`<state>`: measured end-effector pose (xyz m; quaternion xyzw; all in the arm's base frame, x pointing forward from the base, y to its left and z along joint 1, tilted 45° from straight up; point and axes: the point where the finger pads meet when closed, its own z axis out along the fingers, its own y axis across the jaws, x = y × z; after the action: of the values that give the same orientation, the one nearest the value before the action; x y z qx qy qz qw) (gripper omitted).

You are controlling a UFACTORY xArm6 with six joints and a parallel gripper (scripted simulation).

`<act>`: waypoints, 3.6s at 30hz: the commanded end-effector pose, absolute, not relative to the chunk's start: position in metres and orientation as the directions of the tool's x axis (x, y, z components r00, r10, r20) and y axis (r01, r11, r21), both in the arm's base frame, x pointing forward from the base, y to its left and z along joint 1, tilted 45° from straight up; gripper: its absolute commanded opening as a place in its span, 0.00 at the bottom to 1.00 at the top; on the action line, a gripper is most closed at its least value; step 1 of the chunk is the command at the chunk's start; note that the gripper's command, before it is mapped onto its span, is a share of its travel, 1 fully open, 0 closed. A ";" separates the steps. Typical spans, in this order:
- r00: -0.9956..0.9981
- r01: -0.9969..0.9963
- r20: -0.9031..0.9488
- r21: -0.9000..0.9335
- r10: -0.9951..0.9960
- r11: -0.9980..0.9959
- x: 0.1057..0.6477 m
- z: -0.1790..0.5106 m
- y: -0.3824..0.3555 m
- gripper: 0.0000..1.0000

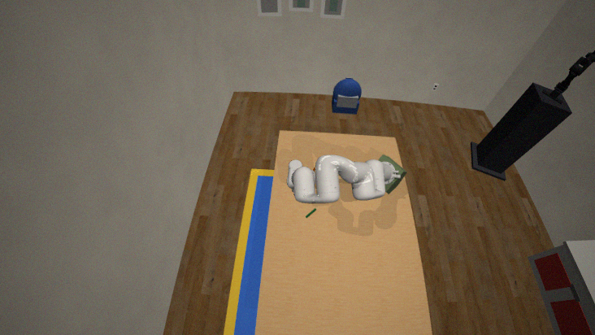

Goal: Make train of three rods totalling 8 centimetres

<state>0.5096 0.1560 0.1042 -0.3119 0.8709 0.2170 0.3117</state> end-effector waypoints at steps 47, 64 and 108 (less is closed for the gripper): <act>-0.610 -0.678 -0.680 0.182 -0.407 0.712 0.510 0.105 0.156 0.04; -0.610 -0.678 -0.680 0.182 -0.407 0.712 0.506 0.112 0.150 0.04; -0.872 -0.268 -0.489 0.506 0.017 0.820 0.372 0.144 0.128 0.04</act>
<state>0.3786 0.1272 0.1429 -0.0875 0.9193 0.2944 0.2461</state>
